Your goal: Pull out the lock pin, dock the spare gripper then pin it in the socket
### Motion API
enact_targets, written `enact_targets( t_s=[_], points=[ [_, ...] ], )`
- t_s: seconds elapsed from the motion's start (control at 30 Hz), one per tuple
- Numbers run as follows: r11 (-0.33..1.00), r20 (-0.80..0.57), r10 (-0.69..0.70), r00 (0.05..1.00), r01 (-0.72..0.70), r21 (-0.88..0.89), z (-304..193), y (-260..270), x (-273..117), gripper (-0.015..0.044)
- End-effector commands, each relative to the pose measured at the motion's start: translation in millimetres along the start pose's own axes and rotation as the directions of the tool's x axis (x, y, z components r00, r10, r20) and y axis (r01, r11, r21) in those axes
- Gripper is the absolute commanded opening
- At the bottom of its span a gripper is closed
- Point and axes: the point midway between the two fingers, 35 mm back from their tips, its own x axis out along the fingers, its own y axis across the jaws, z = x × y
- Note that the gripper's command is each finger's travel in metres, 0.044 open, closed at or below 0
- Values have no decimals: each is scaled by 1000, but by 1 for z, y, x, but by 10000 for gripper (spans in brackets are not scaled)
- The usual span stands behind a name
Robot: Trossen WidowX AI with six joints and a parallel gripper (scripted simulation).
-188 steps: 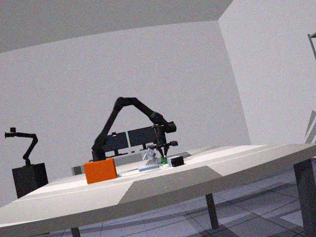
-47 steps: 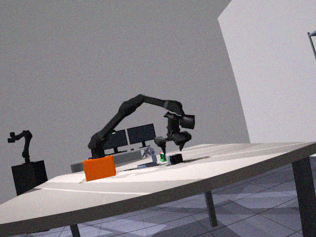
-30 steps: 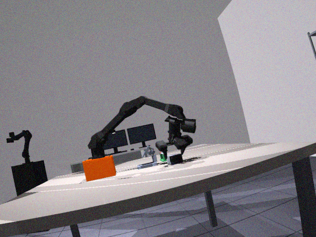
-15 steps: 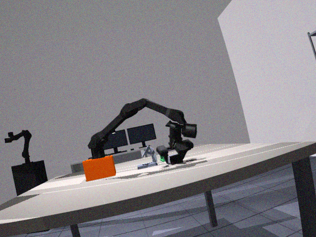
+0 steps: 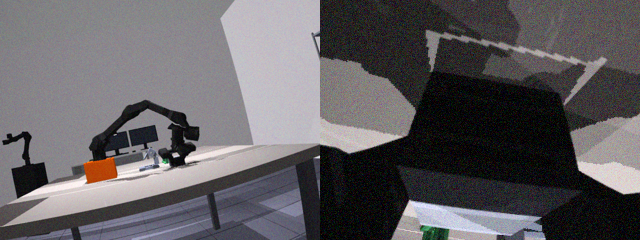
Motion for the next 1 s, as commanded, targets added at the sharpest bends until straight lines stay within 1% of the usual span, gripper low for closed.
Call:
enact_targets(
  t_s=[0.0, 0.13, 0.3, 0.67, 0.83, 0.97],
  points=[
    [1000, -2, 1, 1000, -1, 3, 0, 0, 0, 229],
    [1000, 0, 3, 1000, -3, 4, -3, 1, -6, 124],
    [1000, 4, 12, 1000, -12, 12, -17, 2, -32, 0],
    [999, 17, 33, 999, -33, 31, -58, -1, -98, 0],
    [999, 17, 34, 999, -34, 33, -61, -2, -102, 0],
    [999, 22, 26, 999, -27, 29, -57, -2, -98, 0]
  ],
)
